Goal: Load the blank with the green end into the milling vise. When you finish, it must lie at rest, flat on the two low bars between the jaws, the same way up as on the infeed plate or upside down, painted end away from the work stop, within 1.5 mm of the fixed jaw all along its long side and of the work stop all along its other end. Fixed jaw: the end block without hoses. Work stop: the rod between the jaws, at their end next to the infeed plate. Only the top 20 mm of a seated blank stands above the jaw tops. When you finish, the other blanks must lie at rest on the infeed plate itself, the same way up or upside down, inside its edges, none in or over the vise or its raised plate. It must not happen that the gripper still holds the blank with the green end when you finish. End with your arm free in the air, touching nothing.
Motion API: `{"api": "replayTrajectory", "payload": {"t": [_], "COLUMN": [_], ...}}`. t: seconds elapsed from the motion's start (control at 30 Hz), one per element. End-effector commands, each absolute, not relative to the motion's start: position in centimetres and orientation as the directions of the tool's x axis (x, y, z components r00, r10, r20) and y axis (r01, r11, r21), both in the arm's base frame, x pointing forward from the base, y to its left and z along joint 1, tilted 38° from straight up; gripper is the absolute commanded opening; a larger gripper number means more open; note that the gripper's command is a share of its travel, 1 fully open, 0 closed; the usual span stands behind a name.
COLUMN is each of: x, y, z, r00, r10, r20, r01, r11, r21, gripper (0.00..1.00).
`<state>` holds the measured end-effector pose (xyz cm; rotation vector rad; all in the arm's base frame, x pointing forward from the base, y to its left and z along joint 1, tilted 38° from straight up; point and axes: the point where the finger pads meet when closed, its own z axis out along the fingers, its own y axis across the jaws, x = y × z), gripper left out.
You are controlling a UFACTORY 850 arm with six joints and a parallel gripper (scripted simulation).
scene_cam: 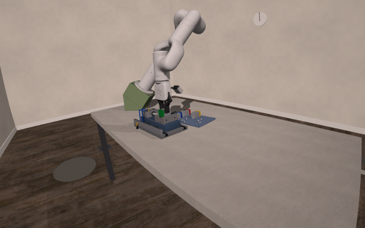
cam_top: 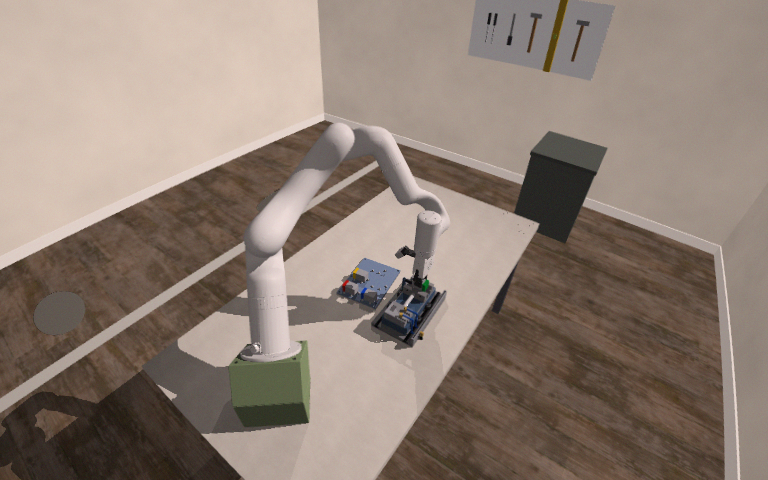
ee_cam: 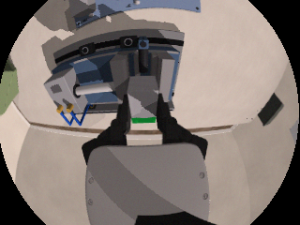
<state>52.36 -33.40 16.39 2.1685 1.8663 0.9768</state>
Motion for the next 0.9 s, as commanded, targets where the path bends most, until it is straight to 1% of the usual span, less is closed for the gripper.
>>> {"api": "replayTrajectory", "payload": {"t": [0.0,0.87], "x": [52.39,52.54], "y": [-33.46,-33.38], "z": [16.45,16.24], "r00": [0.033,0.033], "r10": [0.921,0.921], "r20": [0.388,0.388], "r01": [0.844,0.844], "r11": [-0.233,-0.233], "r21": [0.484,0.484], "gripper": [0.00,0.00]}}
